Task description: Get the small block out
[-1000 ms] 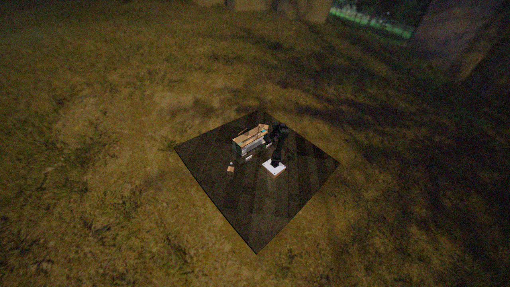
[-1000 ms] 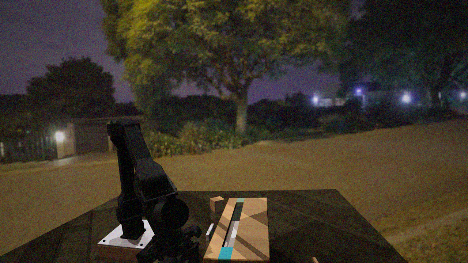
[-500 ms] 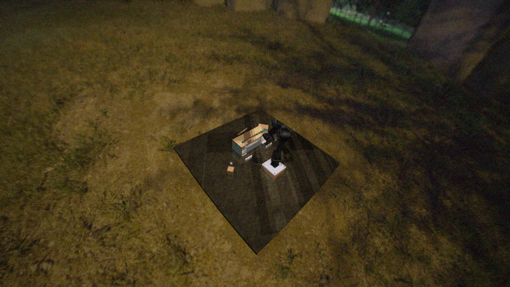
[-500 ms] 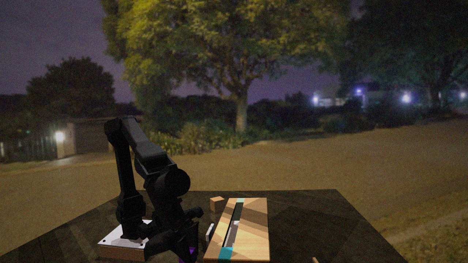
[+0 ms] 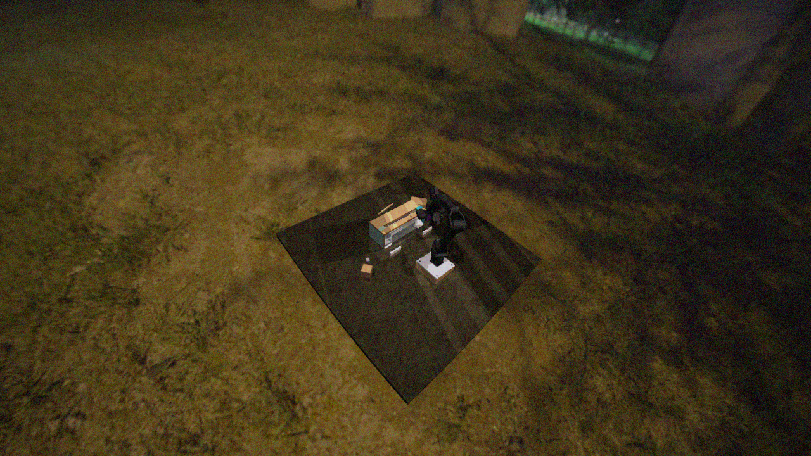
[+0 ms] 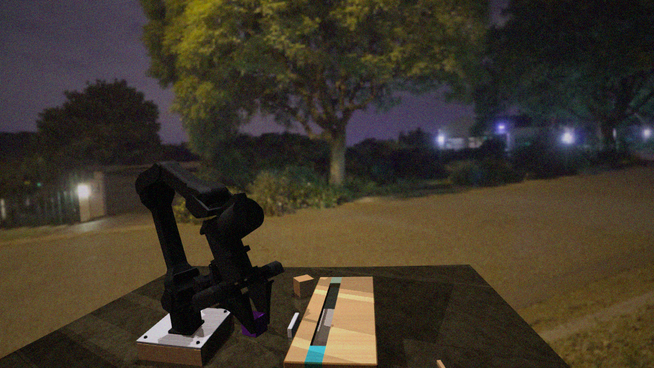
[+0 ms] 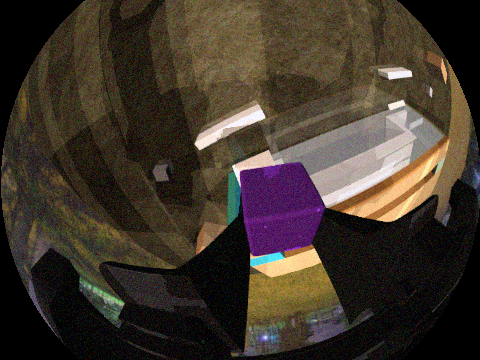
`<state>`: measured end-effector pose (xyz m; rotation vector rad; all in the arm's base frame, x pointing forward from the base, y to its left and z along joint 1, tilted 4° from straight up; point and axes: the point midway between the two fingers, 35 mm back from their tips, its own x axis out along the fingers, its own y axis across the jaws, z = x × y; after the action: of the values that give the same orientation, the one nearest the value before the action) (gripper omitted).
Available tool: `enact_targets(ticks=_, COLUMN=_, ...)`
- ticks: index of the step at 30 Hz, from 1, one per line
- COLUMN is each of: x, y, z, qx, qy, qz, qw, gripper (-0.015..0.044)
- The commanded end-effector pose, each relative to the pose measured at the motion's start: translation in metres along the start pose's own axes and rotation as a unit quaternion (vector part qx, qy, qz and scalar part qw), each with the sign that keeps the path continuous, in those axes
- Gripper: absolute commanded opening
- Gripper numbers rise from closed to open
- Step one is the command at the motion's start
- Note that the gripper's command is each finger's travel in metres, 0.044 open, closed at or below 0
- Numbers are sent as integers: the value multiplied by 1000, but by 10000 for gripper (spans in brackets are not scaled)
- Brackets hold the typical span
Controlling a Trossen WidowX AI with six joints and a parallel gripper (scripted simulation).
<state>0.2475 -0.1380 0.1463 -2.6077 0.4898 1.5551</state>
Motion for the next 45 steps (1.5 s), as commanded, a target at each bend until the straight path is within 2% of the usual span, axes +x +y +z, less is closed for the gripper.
enact_targets(ticks=1, x=-14, y=-5, z=6, qx=28, qy=8, qz=14, qw=999, gripper=0)
enact_targets(ticks=9, x=-36, y=-11, z=15, qx=75, qy=25, qz=33, qw=996, gripper=0)
enact_targets(ticks=45, x=-36, y=-11, z=15, qx=75, qy=25, qz=33, qw=996, gripper=0)
